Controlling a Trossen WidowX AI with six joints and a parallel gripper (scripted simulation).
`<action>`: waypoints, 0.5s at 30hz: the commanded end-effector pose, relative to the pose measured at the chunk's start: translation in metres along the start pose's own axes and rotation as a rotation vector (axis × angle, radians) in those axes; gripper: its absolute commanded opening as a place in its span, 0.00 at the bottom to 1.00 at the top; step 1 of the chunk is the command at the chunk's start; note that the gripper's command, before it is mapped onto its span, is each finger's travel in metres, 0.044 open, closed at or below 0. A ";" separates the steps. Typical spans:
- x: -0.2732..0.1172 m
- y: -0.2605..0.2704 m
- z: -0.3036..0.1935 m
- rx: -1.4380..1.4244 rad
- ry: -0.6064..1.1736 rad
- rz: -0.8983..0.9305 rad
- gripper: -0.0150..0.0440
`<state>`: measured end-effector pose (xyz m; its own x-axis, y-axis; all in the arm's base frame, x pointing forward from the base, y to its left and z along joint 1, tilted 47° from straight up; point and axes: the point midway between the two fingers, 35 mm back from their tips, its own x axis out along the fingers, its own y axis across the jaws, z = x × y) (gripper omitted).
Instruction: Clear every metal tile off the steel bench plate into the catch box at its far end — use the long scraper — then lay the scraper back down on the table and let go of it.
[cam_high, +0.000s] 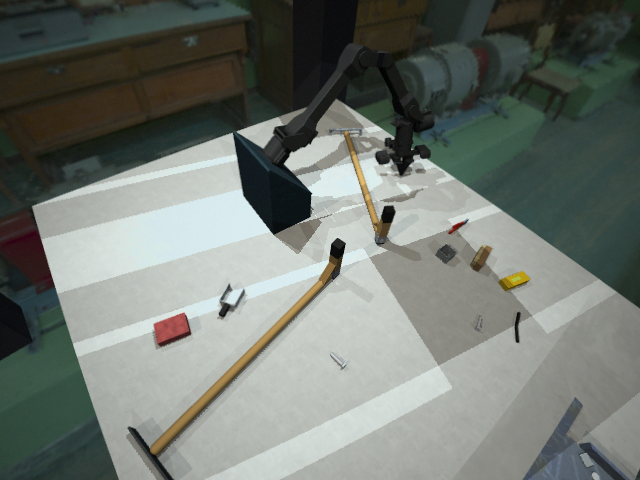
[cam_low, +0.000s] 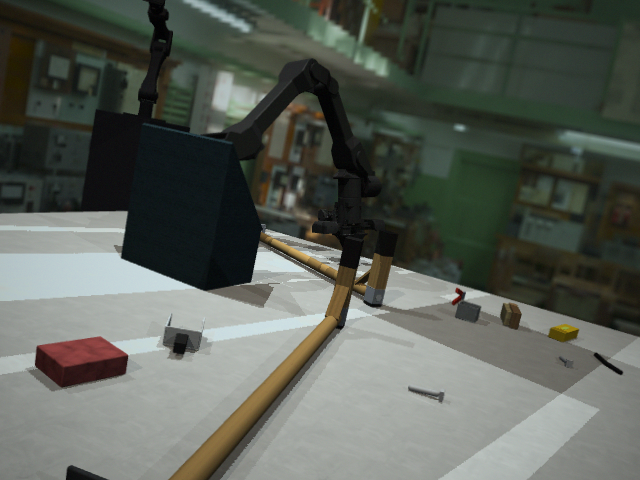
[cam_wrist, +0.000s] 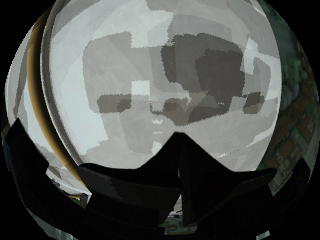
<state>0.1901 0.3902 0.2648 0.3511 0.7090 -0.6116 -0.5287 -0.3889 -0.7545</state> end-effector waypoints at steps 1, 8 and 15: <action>0.007 -0.005 -0.013 0.062 0.013 -0.001 0.25; 0.014 -0.010 -0.036 0.151 0.041 -0.003 0.25; 0.020 -0.015 -0.060 0.241 0.068 -0.008 0.25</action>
<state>0.2392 0.3770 0.2523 0.3959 0.6727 -0.6251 -0.6624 -0.2623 -0.7017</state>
